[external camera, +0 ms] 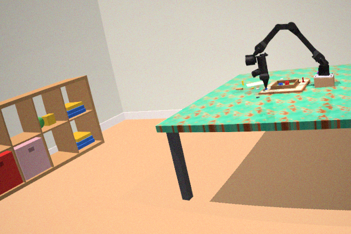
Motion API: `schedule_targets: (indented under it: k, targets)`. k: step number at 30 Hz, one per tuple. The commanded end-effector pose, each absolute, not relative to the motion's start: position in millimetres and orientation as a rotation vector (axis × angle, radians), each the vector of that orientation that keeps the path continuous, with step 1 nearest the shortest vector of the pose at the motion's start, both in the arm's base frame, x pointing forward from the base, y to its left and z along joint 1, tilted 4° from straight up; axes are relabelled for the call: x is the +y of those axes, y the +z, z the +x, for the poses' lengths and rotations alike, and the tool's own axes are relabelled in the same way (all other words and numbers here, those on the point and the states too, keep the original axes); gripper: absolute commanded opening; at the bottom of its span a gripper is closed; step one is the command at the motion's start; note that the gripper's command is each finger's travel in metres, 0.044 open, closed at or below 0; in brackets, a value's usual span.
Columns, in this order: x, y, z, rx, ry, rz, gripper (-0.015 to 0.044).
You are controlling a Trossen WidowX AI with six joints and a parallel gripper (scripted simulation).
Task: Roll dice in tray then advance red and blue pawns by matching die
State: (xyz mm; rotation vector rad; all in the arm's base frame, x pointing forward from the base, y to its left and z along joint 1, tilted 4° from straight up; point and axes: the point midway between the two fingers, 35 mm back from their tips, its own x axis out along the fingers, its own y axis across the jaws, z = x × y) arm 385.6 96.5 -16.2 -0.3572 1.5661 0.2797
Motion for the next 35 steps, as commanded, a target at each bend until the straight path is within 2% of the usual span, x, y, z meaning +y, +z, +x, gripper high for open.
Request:
schedule_targets:
  k: [1,11,15,27,28,35]
  targets:
    - [97,-16,386,1.566,0.280,-0.358,0.0184]
    - [99,34,387,1.574,0.282,-0.354,0.0440]
    - [93,48,373,1.577,0.262,-0.335,0.0440]
    - [46,117,238,1.599,0.100,-0.182,0.0440]
    - [57,112,276,1.575,0.143,-0.221,0.0440]
    - [57,112,276,1.575,0.143,-0.221,0.0440]
